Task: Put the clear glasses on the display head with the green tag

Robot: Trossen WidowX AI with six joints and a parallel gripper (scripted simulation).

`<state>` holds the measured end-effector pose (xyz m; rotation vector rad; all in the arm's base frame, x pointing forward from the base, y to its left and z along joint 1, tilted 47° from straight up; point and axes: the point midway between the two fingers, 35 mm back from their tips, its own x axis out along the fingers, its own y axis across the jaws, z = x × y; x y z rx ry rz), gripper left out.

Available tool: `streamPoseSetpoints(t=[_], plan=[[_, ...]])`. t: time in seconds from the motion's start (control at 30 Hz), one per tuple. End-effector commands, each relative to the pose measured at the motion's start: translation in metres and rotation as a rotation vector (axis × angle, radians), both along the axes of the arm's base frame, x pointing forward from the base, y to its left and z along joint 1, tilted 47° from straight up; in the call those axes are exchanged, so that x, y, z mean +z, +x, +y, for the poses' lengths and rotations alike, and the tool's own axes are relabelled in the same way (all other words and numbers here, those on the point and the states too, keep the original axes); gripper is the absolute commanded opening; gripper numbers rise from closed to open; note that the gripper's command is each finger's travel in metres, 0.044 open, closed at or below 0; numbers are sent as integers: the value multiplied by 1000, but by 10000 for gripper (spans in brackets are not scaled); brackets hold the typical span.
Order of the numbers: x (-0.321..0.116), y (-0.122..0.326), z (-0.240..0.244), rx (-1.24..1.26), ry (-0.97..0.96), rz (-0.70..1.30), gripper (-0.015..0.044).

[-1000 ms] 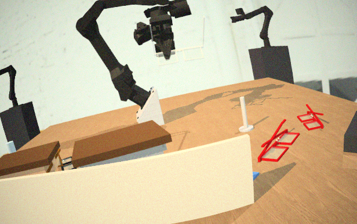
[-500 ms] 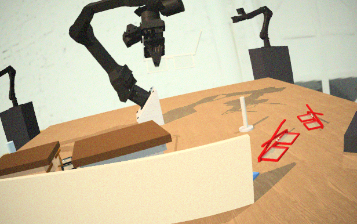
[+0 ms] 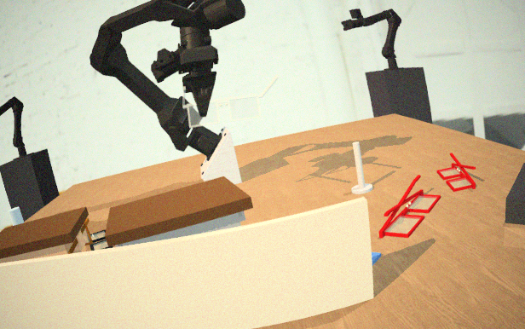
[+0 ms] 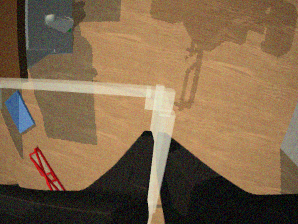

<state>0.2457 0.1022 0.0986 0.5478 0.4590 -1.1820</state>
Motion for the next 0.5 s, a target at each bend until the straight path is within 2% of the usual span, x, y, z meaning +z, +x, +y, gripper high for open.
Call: streamPoseSetpoints(t=[0.0, 0.47], plan=[[10, 7, -13, -15, 10, 33, 0], [39, 25, -73, -72, 21, 165, 0]])
